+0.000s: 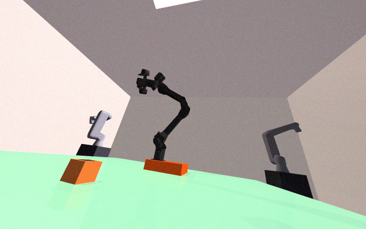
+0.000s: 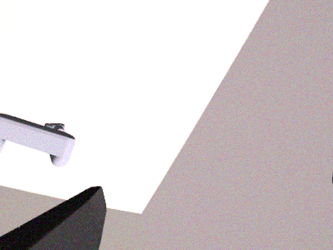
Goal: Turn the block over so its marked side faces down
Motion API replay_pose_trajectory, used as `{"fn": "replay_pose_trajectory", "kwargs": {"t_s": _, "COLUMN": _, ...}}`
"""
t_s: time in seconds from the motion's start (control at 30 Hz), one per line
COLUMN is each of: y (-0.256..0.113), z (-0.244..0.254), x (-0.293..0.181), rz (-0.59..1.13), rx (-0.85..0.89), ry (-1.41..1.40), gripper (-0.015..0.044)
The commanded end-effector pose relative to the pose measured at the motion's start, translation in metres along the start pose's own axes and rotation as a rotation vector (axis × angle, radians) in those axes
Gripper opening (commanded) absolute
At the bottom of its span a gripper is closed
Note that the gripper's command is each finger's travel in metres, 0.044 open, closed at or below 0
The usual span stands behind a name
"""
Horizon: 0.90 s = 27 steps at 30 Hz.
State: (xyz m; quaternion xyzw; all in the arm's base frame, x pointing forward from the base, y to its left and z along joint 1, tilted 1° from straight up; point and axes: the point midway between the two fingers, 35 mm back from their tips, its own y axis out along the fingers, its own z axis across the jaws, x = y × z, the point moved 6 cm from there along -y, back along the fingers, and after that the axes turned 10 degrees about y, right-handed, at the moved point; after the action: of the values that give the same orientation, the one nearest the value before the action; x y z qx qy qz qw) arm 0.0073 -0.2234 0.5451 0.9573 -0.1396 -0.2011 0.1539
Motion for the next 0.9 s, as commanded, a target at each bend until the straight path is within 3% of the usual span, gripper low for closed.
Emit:
{"fn": "replay_pose_trajectory", "kwargs": {"t_s": 0.0, "y": 0.015, "z": 0.016, "x": 0.058, "rz": -0.202, "rx": 0.098, "ry": 0.16, "gripper": 0.044}}
{"fn": "replay_pose_trajectory", "kwargs": {"t_s": 0.2, "y": 0.011, "z": 0.032, "x": 0.139, "rz": -0.445, "rx": 0.27, "ry": 0.366, "gripper": 0.044}}
{"fn": "replay_pose_trajectory", "kwargs": {"t_s": 0.4, "y": -0.017, "z": 0.045, "x": 0.217, "rz": -0.647, "rx": 0.494, "ry": 0.527, "gripper": 0.044}}
{"fn": "replay_pose_trajectory", "kwargs": {"t_s": 0.67, "y": -0.086, "z": 0.059, "x": 0.309, "rz": -0.846, "rx": 0.844, "ry": 0.596, "gripper": 0.044}}
{"fn": "replay_pose_trajectory", "kwargs": {"t_s": 0.87, "y": -0.147, "z": 0.07, "x": 0.36, "rz": -0.891, "rx": 1.145, "ry": 0.61, "gripper": 0.044}}
